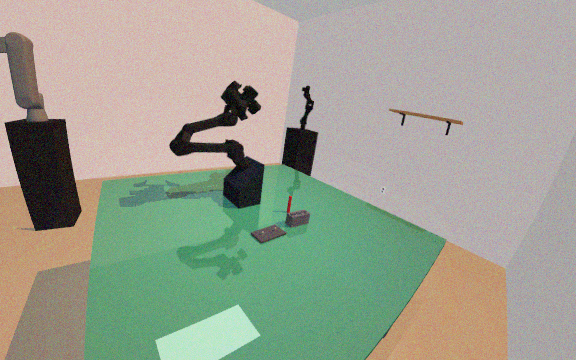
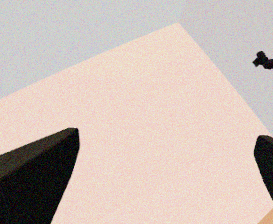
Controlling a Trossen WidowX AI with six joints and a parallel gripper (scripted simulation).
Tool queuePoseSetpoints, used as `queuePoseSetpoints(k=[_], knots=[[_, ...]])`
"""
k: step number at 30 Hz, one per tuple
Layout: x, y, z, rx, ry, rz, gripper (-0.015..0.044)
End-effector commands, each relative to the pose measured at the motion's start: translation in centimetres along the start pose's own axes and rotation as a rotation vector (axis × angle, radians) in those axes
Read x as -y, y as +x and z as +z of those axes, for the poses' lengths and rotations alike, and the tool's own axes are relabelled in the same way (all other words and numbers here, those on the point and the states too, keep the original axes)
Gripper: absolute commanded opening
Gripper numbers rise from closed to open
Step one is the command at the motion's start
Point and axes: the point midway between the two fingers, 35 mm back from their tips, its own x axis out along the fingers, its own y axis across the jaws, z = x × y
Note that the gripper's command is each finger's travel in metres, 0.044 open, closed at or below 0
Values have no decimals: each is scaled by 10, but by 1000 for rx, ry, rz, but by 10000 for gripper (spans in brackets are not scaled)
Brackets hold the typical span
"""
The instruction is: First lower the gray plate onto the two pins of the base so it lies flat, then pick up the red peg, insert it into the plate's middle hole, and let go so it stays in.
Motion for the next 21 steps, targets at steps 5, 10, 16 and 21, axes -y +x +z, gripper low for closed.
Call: queuePoseSetpoints(k=[5,10,16,21], knots=[[21,2,36,114,-53,-127,440],[72,-13,103,287,-155,-428,440],[138,-62,166,366,-249,-845,440],[190,-123,198,304,-283,-1203,440]])
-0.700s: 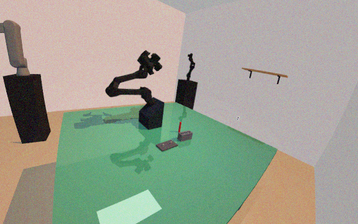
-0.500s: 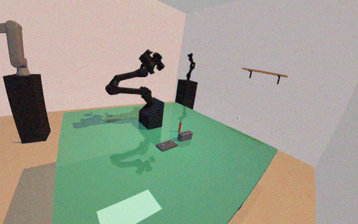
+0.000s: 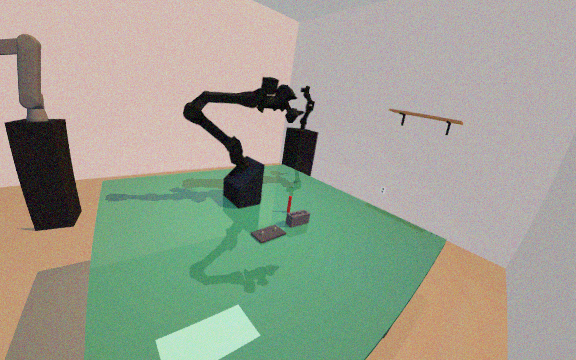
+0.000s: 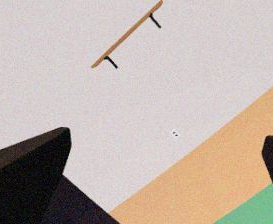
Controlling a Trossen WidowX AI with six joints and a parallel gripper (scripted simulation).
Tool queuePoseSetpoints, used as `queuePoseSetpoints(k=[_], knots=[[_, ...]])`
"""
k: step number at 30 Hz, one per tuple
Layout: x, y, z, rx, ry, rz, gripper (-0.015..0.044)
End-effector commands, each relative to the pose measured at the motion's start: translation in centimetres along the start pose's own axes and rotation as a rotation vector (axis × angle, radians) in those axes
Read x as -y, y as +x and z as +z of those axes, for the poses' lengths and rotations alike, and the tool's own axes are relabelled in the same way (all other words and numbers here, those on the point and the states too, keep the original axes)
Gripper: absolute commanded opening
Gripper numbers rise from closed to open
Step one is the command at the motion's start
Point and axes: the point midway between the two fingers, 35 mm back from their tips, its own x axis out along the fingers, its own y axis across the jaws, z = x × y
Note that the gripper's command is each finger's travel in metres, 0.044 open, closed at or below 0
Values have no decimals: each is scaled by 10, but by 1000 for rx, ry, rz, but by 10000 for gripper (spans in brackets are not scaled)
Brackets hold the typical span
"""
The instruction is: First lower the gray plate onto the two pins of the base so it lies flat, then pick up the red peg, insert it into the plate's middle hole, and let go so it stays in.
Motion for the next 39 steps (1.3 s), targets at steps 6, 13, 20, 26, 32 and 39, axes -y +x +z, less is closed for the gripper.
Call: queuePoseSetpoints(k=[6,13,20,26,32,39], knots=[[151,10,9,-238,-151,-525,440],[236,-11,-2,-524,-259,-742,440],[327,-57,-31,-1059,-435,-816,440],[375,-96,-55,-1512,-586,-651,440],[377,-92,-54,-1512,-587,-651,440],[421,-95,-98,-1514,-586,-653,440]])
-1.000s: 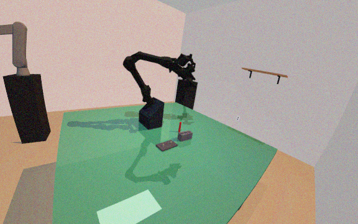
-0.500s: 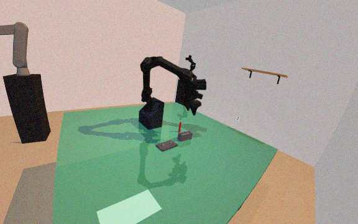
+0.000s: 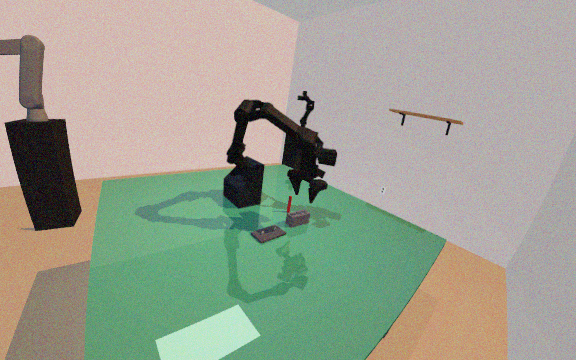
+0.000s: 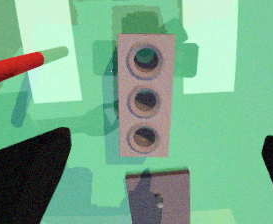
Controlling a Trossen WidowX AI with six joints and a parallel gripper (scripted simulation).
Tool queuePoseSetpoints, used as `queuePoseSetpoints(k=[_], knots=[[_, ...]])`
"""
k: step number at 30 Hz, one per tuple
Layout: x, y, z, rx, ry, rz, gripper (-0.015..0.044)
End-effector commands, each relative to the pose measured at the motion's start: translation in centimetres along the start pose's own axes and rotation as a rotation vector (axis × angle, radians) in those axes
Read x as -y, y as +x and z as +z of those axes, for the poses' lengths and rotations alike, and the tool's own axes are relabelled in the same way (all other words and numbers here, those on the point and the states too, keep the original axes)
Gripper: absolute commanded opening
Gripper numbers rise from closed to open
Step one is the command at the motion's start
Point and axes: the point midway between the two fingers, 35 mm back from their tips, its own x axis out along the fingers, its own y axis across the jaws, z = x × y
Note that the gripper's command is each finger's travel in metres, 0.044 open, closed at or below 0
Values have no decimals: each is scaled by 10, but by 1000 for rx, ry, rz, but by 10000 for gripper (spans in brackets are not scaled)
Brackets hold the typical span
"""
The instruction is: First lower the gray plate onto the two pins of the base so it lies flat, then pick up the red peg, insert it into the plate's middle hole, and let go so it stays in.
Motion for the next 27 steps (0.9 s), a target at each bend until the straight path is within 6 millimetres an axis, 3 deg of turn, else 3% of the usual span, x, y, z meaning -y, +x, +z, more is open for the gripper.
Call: queuePoseSetpoints(k=[1,27], knots=[[-8,38,-5,-23,-13,28,440],[-8,80,-6,-24,-13,28,440]])
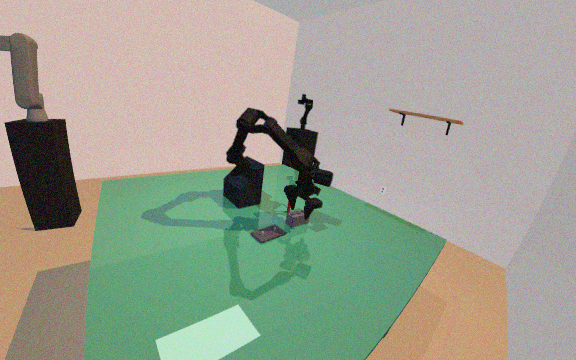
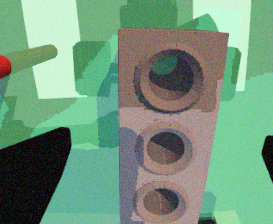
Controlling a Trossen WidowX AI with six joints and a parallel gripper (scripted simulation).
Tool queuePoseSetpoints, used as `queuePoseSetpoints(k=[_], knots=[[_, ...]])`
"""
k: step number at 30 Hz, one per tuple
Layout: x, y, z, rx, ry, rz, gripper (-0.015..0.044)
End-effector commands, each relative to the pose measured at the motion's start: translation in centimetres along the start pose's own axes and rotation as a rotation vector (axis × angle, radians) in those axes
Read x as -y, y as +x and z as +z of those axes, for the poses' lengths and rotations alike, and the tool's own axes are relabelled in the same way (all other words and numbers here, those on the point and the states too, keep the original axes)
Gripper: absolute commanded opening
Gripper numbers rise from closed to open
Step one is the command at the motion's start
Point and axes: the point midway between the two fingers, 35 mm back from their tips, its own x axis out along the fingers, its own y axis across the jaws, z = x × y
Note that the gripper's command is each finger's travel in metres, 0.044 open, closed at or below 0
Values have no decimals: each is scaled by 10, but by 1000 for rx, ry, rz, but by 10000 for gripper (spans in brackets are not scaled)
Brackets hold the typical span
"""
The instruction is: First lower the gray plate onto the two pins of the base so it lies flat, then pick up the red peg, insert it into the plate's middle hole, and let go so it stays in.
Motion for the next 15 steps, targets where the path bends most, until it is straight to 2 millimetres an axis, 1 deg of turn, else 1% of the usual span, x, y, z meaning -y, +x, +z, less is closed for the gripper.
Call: queuePoseSetpoints(k=[1,15], knots=[[-1,7,0,-4,-6,1,440],[-1,30,-1,-6,-6,1,440]])
